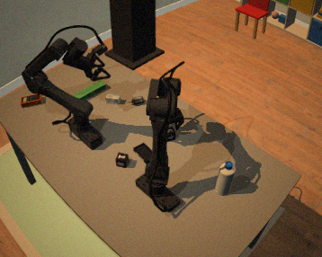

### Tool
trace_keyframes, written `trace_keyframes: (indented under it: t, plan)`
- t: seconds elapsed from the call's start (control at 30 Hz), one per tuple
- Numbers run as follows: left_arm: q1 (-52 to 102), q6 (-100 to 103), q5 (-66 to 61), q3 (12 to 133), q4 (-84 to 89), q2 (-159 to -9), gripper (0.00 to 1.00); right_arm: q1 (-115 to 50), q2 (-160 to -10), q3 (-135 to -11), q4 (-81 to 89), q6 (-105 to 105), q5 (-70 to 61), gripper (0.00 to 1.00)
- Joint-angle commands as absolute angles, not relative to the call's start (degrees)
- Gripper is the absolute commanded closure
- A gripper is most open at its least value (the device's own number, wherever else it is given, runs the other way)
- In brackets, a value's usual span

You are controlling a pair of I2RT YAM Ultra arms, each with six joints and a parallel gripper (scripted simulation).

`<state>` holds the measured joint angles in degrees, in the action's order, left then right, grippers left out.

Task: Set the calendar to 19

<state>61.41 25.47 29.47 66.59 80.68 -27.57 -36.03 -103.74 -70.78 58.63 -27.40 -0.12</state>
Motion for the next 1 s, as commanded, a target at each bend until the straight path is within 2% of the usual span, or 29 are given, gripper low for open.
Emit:
trace_keyframes:
  t: [0.0,0.97]
  plan:
    - [61.58,25.79,30.41,65.96,80.33,-28.40,0.00,-36.55,-103.94,-73.35,57.87,-26.62,0.14,0.31]
    - [61.58,25.79,30.41,65.96,80.33,-28.40,0.00,-36.75,-108.64,-70.52,51.63,-26.37,0.17,0.31]
